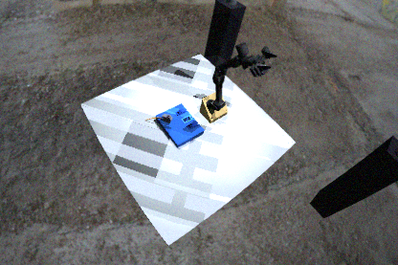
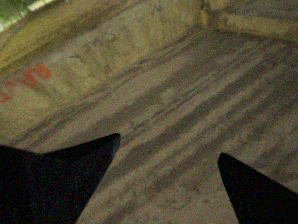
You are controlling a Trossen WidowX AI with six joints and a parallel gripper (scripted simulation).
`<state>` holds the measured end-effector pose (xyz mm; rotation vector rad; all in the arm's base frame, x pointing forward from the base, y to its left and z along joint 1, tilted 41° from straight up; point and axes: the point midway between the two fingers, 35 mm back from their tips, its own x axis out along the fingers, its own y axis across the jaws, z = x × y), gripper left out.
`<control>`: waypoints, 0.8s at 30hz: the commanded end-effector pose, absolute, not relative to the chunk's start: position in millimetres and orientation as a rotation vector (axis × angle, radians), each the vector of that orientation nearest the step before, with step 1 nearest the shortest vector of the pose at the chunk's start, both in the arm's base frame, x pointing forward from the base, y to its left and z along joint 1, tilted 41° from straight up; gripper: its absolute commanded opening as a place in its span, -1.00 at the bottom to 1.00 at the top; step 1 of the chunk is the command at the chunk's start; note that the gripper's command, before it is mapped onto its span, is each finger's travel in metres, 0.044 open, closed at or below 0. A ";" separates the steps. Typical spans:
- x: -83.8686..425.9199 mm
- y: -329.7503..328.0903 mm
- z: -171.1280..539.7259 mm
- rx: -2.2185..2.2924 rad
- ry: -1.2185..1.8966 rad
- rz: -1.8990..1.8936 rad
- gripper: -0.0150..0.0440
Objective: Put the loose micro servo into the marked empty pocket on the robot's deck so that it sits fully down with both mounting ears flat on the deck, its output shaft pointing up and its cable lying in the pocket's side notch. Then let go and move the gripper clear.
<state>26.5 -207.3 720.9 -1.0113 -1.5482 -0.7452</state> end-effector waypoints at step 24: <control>0.1 -129.1 728.1 -1.206 -1.611 -0.674 1.00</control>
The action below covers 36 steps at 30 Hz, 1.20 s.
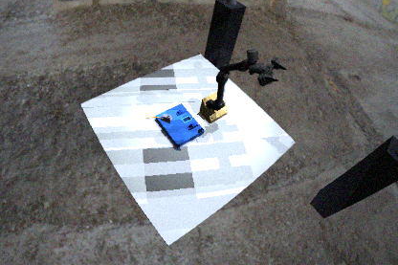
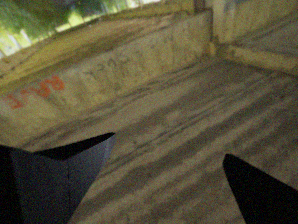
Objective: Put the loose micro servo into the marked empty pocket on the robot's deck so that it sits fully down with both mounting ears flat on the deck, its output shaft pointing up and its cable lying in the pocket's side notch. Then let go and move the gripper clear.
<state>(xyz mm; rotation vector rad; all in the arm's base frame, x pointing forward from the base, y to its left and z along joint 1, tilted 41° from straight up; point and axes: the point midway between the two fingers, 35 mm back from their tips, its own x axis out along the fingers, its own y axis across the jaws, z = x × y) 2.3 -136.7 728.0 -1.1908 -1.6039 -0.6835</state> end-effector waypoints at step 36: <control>46.1 133.9 680.5 -1.976 -1.581 -0.314 1.00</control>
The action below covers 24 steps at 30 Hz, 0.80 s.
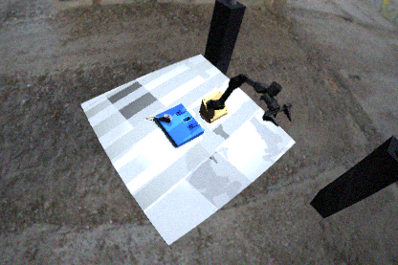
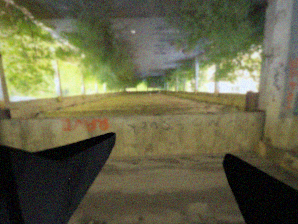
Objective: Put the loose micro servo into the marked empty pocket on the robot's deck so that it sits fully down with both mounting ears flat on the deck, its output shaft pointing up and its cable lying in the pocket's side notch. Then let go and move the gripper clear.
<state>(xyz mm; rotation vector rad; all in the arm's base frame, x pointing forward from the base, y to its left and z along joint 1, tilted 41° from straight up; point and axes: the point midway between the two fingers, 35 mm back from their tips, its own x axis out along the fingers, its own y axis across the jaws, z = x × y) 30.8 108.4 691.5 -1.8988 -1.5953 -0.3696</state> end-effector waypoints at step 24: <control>186.4 217.9 589.4 -2.326 -1.262 0.098 1.00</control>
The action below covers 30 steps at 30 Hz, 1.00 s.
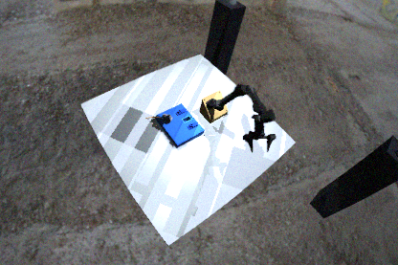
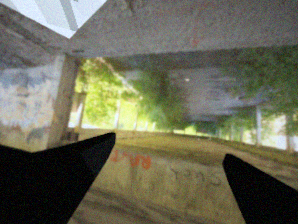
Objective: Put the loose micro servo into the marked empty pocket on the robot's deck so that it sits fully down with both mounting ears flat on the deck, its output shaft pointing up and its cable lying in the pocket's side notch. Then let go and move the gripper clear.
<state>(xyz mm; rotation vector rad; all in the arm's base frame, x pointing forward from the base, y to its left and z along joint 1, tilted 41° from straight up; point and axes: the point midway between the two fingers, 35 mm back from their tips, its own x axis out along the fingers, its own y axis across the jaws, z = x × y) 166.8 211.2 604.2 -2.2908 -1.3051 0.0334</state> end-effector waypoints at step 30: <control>416.3 145.7 335.4 -2.412 -0.475 1.009 1.00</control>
